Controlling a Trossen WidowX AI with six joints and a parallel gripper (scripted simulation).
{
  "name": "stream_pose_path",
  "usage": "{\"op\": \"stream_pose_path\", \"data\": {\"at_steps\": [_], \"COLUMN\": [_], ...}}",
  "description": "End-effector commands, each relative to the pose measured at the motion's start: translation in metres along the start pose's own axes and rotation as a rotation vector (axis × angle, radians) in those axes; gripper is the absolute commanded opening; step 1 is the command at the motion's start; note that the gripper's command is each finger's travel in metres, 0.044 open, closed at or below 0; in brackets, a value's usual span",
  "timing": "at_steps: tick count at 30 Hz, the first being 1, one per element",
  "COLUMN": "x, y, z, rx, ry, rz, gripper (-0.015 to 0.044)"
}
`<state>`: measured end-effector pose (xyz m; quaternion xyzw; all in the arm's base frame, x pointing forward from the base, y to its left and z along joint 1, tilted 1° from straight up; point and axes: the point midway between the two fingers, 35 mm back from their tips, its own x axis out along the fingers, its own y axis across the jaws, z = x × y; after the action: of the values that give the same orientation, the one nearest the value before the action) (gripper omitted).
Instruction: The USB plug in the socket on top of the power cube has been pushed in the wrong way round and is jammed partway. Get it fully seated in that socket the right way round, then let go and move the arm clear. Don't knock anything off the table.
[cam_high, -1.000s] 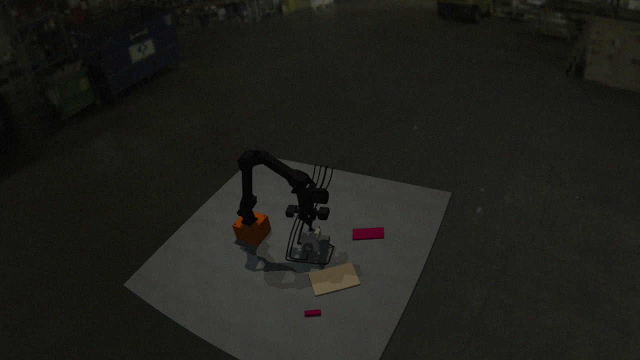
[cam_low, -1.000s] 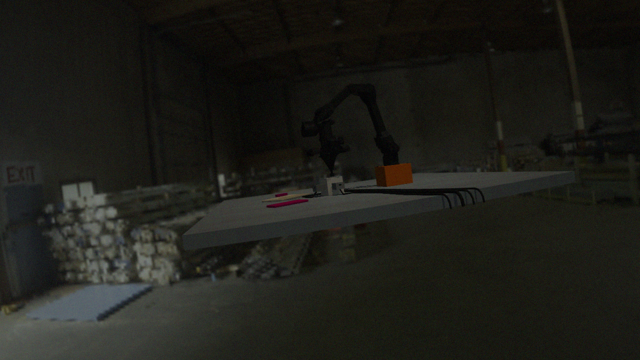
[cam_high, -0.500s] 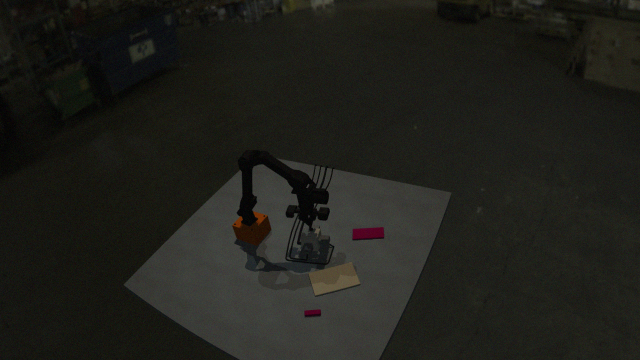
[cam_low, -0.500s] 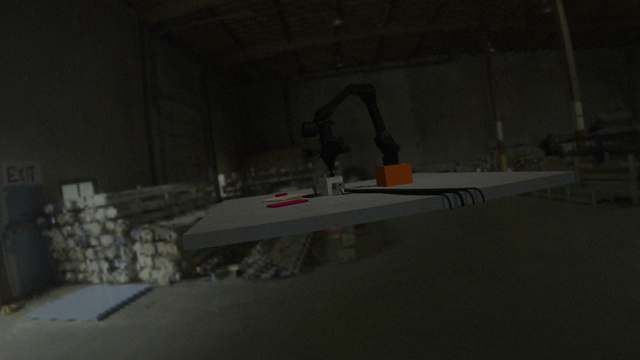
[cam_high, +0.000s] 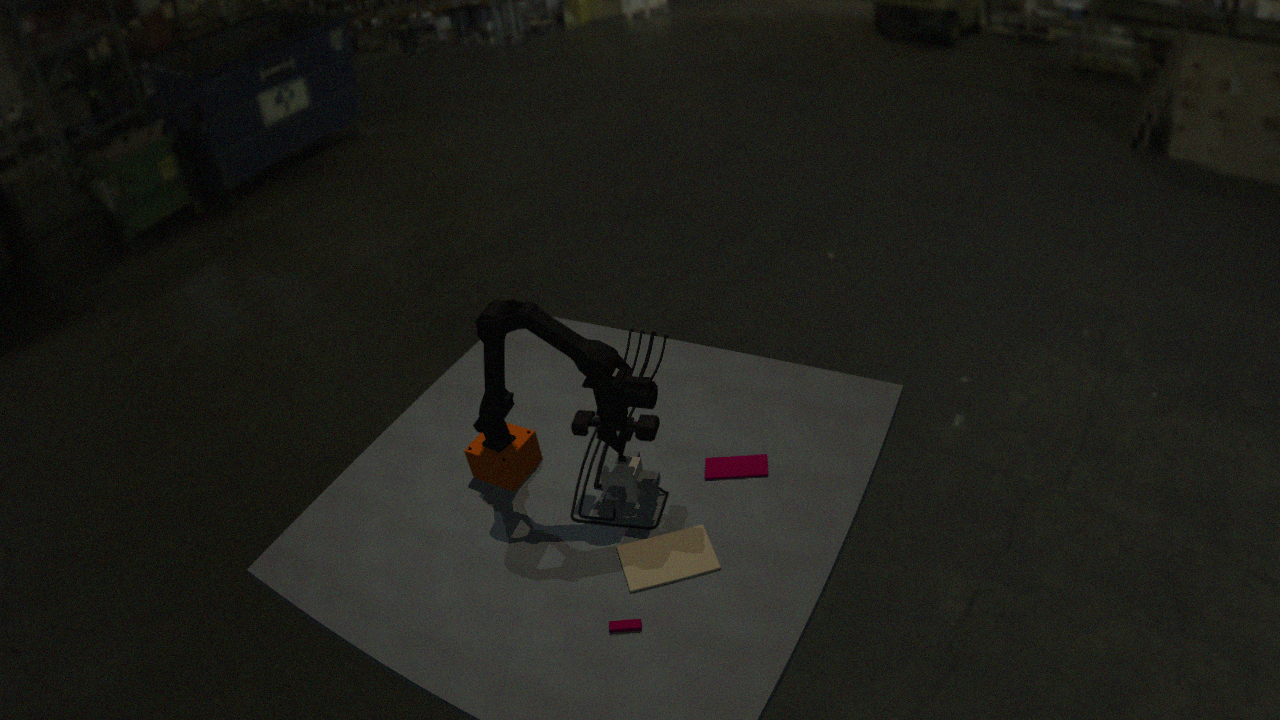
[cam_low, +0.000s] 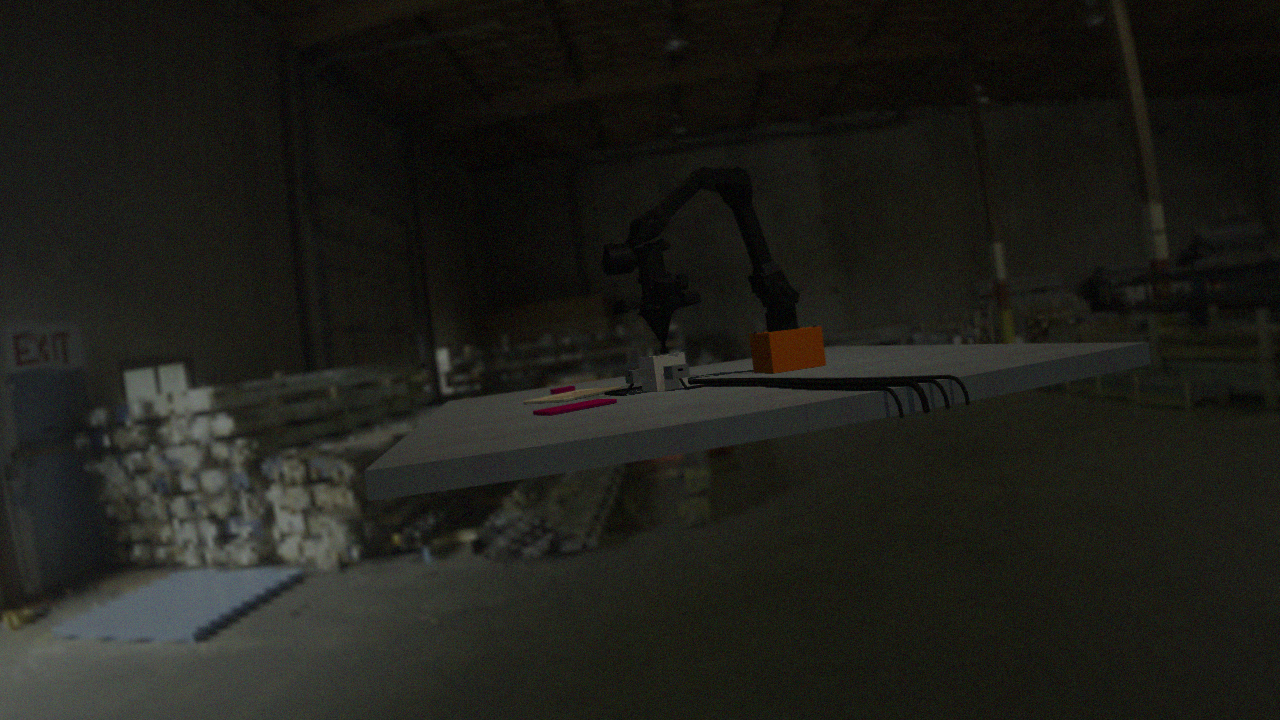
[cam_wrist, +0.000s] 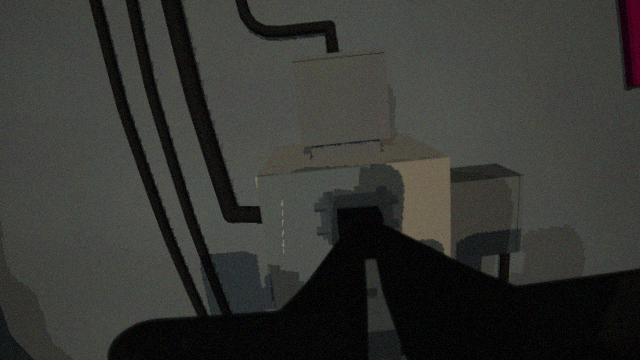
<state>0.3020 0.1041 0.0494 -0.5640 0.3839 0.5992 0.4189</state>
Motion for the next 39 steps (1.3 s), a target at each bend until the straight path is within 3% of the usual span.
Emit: {"op": "stream_pose_path", "data": {"at_steps": [1,33,37,39], "x": [0.0022,0.0024,0.0005,0.0005], "y": [-0.0004,-0.0004,-0.0002,-0.0002], "z": [0.0003,0.0003,0.0000,0.0000], "rx": [-0.006,-0.006,0.000,0.000], "ry": [-0.003,-0.003,0.000,0.000], "rz": [-0.001,-0.001,-0.001,-0.001], "gripper": [0.0000,0.0000,0.0095,0.0095]}}
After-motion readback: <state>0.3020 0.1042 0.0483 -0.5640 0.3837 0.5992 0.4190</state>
